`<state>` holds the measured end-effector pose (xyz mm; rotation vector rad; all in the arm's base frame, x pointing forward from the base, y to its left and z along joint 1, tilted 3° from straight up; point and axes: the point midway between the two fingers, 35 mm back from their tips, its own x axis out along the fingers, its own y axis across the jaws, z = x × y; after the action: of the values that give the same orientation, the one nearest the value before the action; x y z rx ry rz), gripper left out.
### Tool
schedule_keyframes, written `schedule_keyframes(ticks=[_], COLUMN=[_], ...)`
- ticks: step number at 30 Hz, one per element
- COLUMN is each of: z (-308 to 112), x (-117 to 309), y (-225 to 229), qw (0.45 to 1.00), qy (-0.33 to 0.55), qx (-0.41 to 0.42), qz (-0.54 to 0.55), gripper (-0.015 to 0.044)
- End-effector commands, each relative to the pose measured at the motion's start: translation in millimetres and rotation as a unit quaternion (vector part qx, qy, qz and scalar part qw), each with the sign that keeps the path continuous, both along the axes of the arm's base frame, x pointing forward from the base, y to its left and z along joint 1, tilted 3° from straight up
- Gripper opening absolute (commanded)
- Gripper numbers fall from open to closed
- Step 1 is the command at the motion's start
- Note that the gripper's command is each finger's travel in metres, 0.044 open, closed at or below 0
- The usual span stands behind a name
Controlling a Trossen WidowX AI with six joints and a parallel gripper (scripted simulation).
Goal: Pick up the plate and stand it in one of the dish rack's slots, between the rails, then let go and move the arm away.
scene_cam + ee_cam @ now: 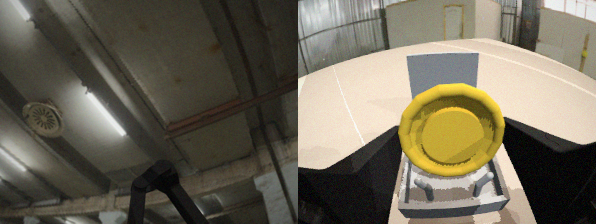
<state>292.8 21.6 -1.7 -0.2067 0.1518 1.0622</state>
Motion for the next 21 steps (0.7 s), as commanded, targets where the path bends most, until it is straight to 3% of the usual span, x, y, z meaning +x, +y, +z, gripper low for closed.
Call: schedule_keyframes(ticks=[1, 9, 21], z=[0.7, 0.7, 0.7], x=[0.1, 0.1, 0.1], y=[0.0, 0.0, 0.0], qw=[1.000, 1.000, 1.000], qy=[0.000, 0.000, 0.000], qx=[0.000, 0.000, 0.000], qz=[0.000, 0.000, 0.000], gripper=[0.0000, 0.0000, 0.0315])
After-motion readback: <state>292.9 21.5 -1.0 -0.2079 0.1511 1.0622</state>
